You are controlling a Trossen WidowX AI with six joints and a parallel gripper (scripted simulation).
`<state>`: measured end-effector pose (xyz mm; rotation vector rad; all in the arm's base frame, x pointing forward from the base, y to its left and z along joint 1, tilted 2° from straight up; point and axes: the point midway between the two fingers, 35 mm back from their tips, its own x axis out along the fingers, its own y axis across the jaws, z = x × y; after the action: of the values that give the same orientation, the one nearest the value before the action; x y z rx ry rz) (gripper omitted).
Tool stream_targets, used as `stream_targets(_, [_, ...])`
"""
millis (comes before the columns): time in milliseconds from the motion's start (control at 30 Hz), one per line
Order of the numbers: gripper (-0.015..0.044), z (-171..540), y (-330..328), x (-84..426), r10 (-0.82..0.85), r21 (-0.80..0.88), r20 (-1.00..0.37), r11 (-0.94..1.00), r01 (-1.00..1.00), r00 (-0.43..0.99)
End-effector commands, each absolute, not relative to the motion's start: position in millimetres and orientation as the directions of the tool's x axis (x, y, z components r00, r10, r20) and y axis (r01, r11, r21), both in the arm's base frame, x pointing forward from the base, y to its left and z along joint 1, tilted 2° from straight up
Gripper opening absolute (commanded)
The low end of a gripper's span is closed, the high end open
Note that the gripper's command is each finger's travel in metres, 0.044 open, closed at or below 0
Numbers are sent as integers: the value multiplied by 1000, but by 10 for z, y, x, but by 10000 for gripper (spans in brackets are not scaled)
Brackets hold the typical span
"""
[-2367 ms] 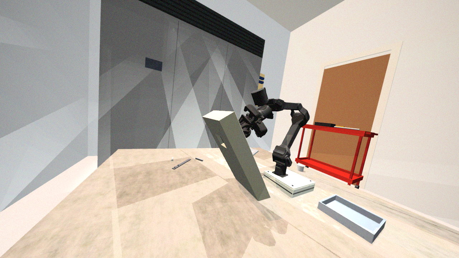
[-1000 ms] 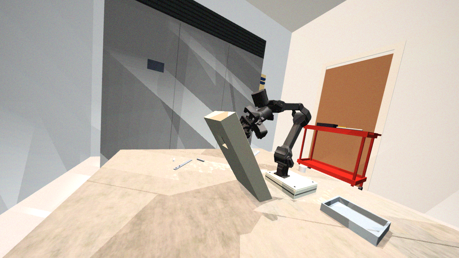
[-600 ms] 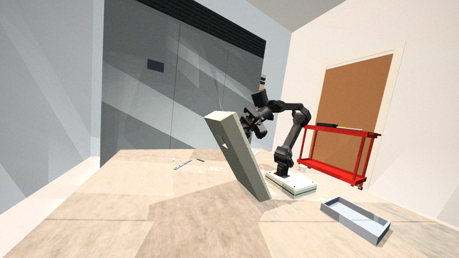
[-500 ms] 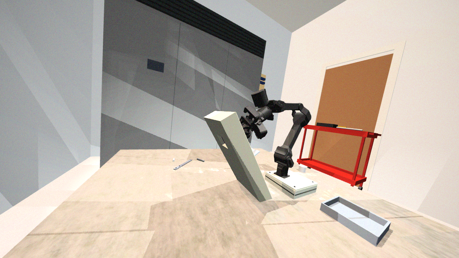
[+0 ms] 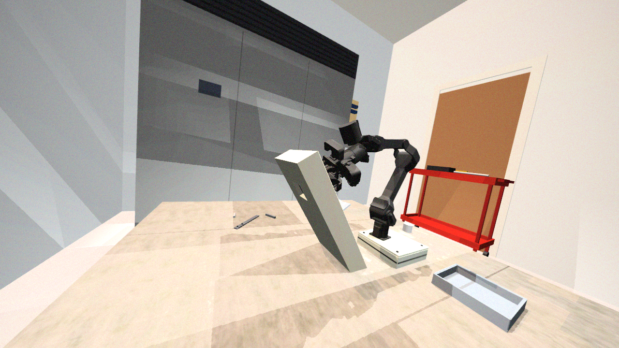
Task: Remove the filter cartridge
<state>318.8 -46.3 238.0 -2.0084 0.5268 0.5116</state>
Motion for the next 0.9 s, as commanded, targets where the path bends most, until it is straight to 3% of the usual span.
stream_targets(0, [0, 2355, -465, 3256, -150, -756, -550, -328, -567, 821])
stream_targets(433, [0, 2350, -467, 3265, -150, -835, -550, 110, -539, 821])
stream_targets(867, [0, 2347, -468, 3270, -151, -747, -550, 529, -403, 821])
